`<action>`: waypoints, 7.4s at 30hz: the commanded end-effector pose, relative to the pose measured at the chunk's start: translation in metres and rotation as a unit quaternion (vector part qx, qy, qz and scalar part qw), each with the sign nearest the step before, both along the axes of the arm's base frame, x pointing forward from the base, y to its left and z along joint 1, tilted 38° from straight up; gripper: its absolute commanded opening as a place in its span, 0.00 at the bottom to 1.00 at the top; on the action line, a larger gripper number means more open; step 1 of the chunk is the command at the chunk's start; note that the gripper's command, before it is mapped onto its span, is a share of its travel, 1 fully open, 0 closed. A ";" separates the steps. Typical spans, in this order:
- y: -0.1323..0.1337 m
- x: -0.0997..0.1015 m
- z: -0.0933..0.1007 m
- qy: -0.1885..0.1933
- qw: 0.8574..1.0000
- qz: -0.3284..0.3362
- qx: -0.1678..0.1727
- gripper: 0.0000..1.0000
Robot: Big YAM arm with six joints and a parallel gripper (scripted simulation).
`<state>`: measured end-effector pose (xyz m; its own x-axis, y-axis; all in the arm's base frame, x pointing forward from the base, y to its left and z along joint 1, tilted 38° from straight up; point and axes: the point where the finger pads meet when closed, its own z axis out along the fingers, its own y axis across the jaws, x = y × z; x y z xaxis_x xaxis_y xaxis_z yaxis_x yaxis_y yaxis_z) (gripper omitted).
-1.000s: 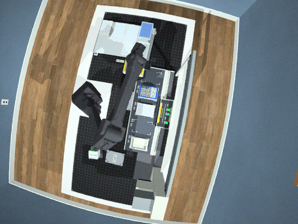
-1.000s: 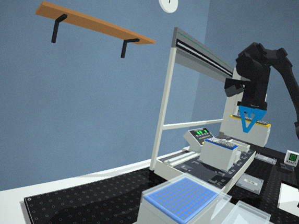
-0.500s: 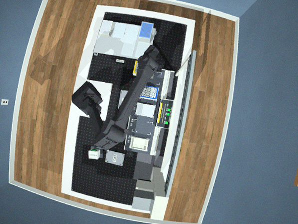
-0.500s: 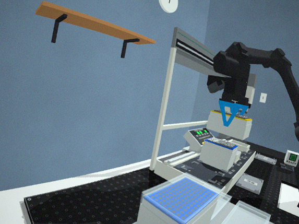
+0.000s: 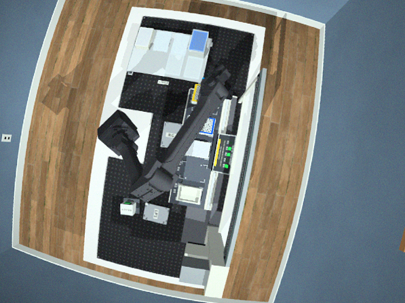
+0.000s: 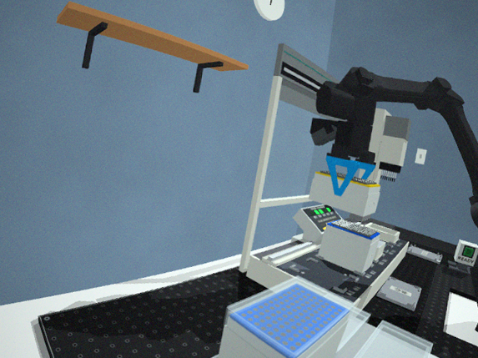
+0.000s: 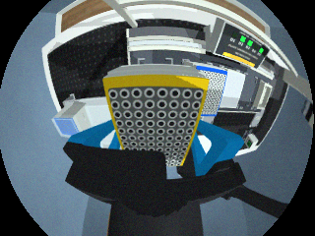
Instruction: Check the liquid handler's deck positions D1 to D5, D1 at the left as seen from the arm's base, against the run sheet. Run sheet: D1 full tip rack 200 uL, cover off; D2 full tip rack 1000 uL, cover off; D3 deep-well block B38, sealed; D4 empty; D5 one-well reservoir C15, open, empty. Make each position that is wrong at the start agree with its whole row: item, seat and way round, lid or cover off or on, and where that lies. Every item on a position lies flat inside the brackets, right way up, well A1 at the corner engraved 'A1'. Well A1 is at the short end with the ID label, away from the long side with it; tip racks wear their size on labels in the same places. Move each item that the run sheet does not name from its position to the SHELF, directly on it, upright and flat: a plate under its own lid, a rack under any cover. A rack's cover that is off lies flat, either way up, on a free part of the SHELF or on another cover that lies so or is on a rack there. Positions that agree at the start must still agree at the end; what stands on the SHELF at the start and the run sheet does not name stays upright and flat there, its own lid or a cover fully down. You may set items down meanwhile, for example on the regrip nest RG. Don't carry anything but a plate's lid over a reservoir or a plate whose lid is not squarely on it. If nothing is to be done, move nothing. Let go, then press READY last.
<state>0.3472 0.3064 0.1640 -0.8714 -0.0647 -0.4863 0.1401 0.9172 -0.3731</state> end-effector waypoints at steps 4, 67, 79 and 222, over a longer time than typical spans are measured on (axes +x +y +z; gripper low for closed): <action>0.020 -0.004 0.015 -0.004 1.000 0.023 0.007 0.00; -0.008 0.016 -0.023 0.001 1.000 0.005 -0.003 0.00; -0.017 0.026 -0.038 0.001 1.000 0.005 -0.003 0.00; -0.064 0.081 -0.124 -0.004 1.000 0.004 0.003 0.00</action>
<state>0.4208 0.2447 0.0368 -0.8728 -0.0800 -0.4814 0.1259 0.9162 -0.3805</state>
